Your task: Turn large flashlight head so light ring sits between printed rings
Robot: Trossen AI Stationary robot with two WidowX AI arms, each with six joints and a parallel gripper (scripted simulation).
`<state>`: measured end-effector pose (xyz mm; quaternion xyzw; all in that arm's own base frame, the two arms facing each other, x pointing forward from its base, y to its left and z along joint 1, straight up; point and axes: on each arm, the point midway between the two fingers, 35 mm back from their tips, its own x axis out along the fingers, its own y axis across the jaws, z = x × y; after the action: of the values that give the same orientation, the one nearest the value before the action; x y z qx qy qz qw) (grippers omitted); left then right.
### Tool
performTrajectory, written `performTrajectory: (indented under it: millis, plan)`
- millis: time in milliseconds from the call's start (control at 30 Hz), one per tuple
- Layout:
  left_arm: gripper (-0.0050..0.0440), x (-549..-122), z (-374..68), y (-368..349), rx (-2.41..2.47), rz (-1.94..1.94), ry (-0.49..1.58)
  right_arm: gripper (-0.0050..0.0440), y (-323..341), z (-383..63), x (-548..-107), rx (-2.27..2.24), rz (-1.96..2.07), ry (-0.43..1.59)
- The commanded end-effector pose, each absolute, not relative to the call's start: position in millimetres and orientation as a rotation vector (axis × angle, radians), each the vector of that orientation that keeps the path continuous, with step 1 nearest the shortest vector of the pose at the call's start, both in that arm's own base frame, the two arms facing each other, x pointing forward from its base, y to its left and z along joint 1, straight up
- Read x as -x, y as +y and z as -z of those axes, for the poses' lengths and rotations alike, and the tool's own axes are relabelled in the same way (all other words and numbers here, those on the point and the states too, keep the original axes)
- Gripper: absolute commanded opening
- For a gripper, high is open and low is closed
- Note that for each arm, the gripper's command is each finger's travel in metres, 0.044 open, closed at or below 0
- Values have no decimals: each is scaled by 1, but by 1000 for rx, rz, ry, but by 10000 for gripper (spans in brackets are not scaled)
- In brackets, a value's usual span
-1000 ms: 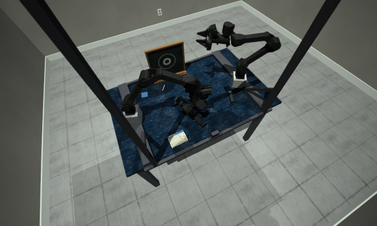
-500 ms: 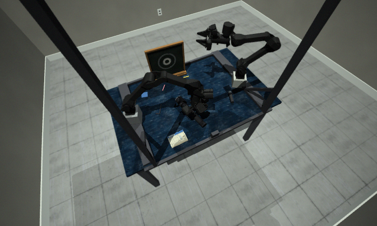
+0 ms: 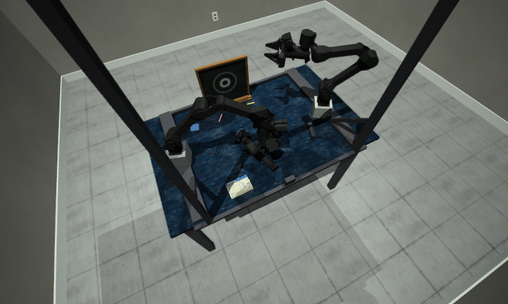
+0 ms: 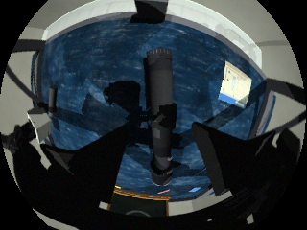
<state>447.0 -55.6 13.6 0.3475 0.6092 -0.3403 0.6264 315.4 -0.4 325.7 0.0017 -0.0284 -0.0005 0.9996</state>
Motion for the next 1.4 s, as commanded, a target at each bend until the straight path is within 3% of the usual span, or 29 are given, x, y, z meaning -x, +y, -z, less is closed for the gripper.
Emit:
performTrajectory:
  millis: [0,1367]
  plan:
    - [337,-449,-14,-56,-796,769,1379,374,0,-332,-314,-4,-2,-73]
    - [337,-444,51,-55,-788,778,1406,374,0,-332,-314,-4,-2,-73]
